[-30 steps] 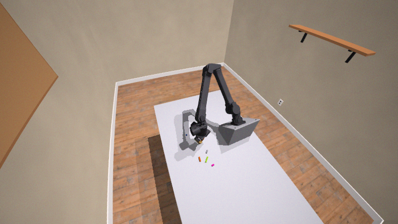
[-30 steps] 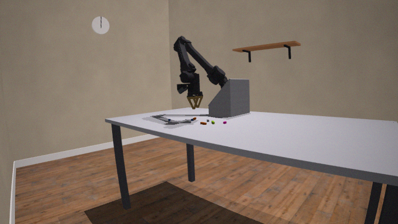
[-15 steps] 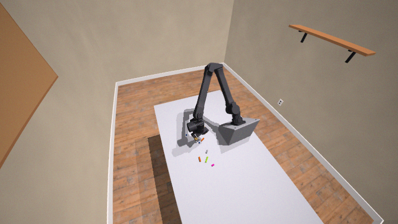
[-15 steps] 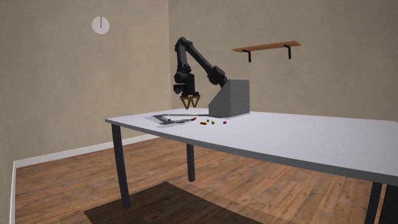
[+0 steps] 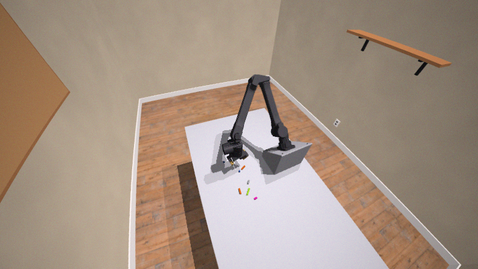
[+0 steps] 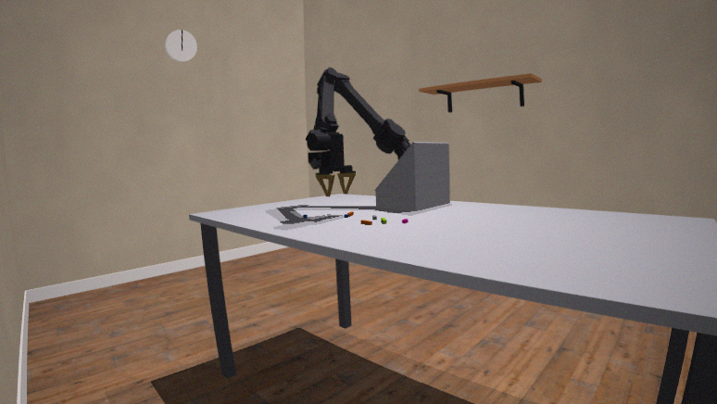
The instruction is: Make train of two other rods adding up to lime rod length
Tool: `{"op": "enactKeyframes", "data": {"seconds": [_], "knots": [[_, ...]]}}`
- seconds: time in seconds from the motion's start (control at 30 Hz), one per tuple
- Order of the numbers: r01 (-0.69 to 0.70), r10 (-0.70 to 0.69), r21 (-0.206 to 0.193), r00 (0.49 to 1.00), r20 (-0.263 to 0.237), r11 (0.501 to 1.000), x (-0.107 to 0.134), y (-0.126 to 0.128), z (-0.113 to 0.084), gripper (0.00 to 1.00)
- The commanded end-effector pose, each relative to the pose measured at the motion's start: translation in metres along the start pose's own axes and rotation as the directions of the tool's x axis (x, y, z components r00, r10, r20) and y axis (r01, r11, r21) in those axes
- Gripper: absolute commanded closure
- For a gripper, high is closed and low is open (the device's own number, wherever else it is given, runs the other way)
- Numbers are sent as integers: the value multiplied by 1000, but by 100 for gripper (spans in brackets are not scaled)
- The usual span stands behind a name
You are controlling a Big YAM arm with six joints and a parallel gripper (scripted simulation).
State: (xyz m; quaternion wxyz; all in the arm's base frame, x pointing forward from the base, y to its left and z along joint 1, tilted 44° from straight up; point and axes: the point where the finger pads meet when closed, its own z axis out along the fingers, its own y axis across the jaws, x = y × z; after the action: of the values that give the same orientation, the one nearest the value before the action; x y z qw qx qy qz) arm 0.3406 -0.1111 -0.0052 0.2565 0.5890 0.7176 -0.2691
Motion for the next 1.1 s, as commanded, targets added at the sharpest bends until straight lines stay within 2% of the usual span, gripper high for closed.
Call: {"op": "enactKeyframes", "data": {"seconds": [0.0,0.07,0.1,0.27,0.3,0.33,0.43,0.57,0.6,1.07], "knots": [[-4,4,-9,1000,2,1000,7,7,-5,0],[4,-4,10,1000,-1,1000,10,-4,0,0],[-159,160,-13,987,9,987,-29,9,-6,0],[-151,151,-16,988,8,988,-25,8,-7,0],[-210,210,-14,978,11,978,-38,8,-6,0],[-218,218,-13,976,12,976,-39,7,-6,0],[-190,190,18,982,8,982,-28,-1,3,0],[-181,181,2,983,8,983,-25,3,-1,0],[-196,196,-14,981,9,981,-30,5,-6,0],[-196,196,-14,981,9,980,-30,5,-6,0]]}}
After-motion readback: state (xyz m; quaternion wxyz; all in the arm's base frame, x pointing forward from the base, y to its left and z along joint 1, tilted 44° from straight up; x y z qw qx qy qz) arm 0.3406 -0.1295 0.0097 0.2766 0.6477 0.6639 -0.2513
